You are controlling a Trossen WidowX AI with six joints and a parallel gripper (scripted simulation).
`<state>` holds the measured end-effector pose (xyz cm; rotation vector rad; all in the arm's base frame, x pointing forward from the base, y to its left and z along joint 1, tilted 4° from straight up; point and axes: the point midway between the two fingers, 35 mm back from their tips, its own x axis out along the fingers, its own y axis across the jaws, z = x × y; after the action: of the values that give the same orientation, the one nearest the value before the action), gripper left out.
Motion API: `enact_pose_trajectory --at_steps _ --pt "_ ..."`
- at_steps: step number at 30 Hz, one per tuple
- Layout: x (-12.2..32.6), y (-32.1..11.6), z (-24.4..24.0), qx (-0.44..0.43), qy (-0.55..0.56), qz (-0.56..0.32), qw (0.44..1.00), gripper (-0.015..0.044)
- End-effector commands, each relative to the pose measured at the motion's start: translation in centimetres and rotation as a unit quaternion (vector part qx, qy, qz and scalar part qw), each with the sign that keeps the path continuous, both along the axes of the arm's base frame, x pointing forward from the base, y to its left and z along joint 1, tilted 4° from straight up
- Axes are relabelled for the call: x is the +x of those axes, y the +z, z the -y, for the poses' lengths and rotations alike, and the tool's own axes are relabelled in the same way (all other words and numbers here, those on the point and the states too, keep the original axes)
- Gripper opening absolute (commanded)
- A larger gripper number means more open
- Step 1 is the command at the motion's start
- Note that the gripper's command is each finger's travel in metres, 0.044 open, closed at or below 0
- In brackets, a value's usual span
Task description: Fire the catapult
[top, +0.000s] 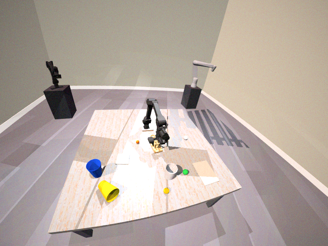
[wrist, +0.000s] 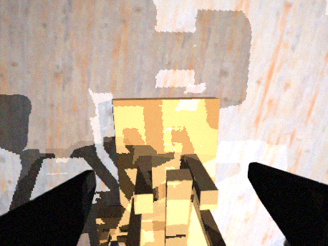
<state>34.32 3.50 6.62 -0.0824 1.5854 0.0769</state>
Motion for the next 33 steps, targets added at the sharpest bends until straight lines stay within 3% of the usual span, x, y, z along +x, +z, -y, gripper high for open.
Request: enact_pose_trajectory --at_steps 1,24,33 --pt "-0.3 -1.3 0.1 -0.002 -0.001 -0.010 1.000 0.0440" --pt "-0.5 -2.8 0.1 -0.002 -0.001 -0.010 1.000 0.0440" --pt "-0.3 -2.5 0.0 -0.001 0.000 -0.005 1.000 0.0204"
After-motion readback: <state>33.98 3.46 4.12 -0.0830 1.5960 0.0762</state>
